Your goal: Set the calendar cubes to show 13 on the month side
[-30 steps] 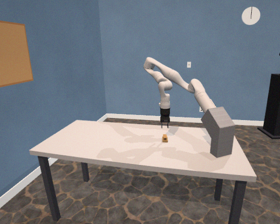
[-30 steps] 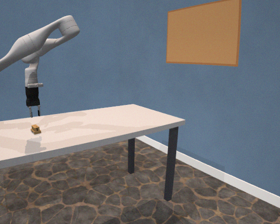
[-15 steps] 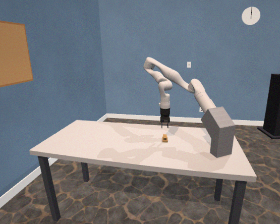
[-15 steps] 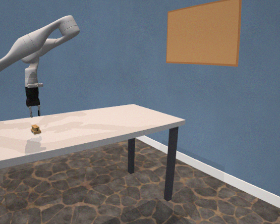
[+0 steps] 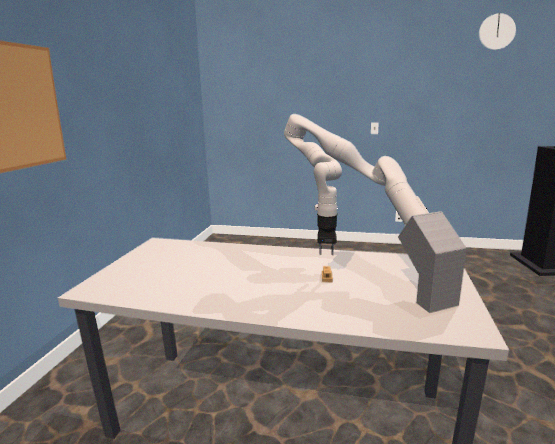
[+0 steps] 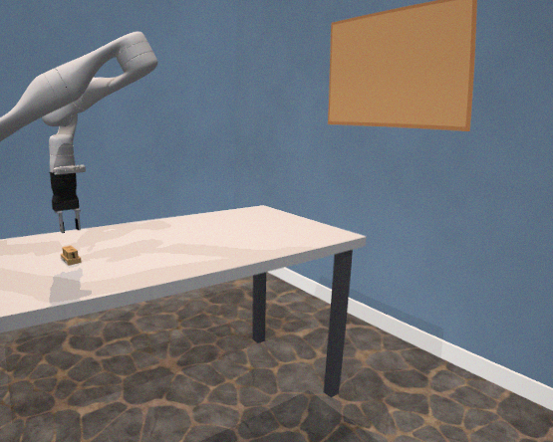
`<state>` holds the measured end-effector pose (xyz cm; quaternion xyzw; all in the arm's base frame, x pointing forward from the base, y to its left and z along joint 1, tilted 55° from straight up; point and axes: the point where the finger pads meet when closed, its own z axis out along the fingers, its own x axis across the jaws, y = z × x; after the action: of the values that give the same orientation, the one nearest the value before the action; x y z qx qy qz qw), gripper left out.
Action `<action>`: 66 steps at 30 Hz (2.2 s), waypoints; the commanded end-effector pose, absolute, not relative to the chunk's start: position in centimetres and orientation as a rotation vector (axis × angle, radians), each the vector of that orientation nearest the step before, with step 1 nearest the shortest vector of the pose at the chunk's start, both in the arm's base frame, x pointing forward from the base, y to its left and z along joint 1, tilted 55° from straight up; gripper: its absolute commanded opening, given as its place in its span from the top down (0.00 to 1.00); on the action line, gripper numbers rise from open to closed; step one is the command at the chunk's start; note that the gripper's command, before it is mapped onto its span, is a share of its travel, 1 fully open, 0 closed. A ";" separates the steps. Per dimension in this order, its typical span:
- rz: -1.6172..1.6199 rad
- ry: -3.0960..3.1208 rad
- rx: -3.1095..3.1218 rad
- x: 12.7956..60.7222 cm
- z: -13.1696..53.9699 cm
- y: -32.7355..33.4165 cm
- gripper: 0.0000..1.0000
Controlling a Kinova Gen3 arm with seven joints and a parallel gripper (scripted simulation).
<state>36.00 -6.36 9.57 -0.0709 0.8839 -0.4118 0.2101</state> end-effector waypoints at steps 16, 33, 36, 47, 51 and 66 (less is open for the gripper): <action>-1.139 2.462 -0.193 36.8 8.0 -8.0 0.13; -1.138 2.462 -0.192 37.7 6.7 -9.5 0.13; -1.137 2.462 -0.191 37.8 6.5 -9.7 0.13; -1.135 2.461 -0.189 38.0 6.4 -9.9 0.13; -1.135 2.461 -0.189 38.0 6.4 -9.9 0.13; -1.135 2.461 -0.189 38.0 6.4 -9.9 0.13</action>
<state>37.87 -10.02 6.61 -0.0693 0.8842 -0.4121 0.2085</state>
